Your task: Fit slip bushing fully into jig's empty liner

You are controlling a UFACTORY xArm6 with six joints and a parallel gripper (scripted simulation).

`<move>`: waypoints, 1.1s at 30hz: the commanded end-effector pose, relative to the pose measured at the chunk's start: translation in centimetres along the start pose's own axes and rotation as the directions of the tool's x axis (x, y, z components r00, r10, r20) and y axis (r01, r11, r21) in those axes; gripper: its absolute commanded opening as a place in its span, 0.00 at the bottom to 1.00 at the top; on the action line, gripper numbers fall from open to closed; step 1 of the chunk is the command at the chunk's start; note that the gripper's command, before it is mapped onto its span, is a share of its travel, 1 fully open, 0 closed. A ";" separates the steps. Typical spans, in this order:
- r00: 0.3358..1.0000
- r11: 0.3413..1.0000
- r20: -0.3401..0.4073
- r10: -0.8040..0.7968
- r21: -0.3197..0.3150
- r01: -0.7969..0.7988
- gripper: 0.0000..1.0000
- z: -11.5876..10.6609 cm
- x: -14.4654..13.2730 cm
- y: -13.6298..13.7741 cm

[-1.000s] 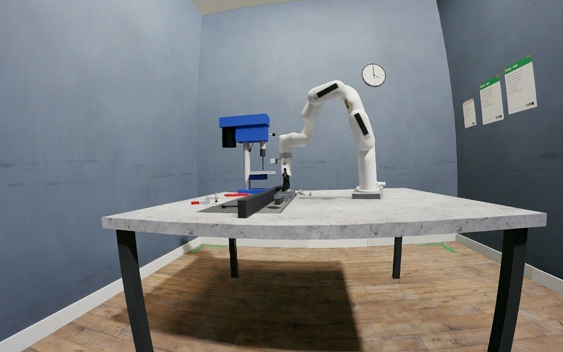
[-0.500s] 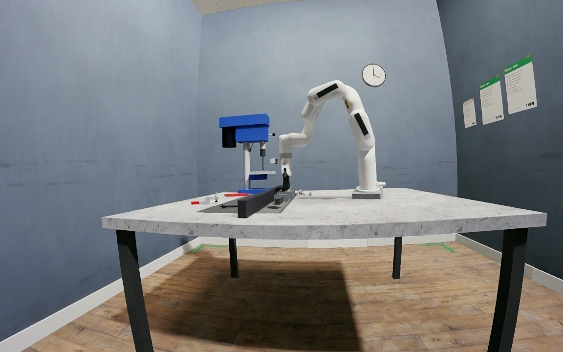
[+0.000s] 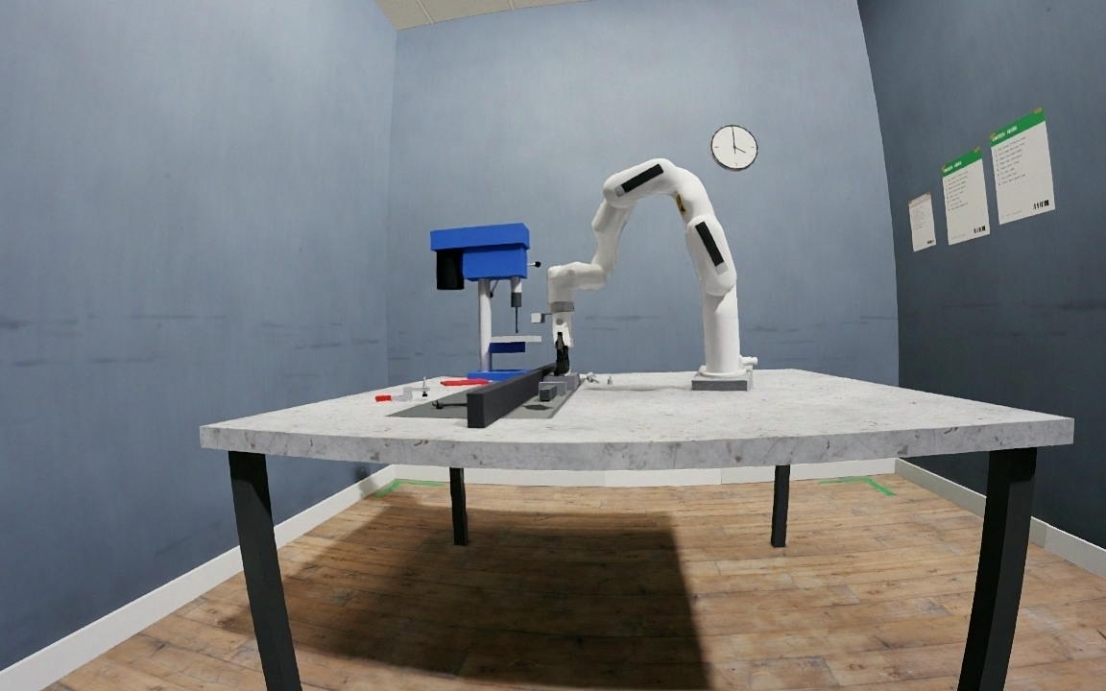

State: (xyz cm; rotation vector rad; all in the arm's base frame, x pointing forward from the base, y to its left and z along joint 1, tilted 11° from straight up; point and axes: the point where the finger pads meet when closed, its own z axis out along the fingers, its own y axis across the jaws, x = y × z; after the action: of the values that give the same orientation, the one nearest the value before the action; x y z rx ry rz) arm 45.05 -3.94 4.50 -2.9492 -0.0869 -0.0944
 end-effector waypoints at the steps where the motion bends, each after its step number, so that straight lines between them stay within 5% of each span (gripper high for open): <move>1: 1.000 1.000 -0.004 0.000 -0.001 0.000 0.26 -0.1 0.2 0.0; 33: 1.000 1.000 -0.004 0.000 -0.001 0.000 0.26 0.4 0.2 0.0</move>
State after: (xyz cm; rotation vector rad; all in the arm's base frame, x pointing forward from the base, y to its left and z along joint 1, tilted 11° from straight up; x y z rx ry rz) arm 45.09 -3.84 3.98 -2.9492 -0.0869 -0.0945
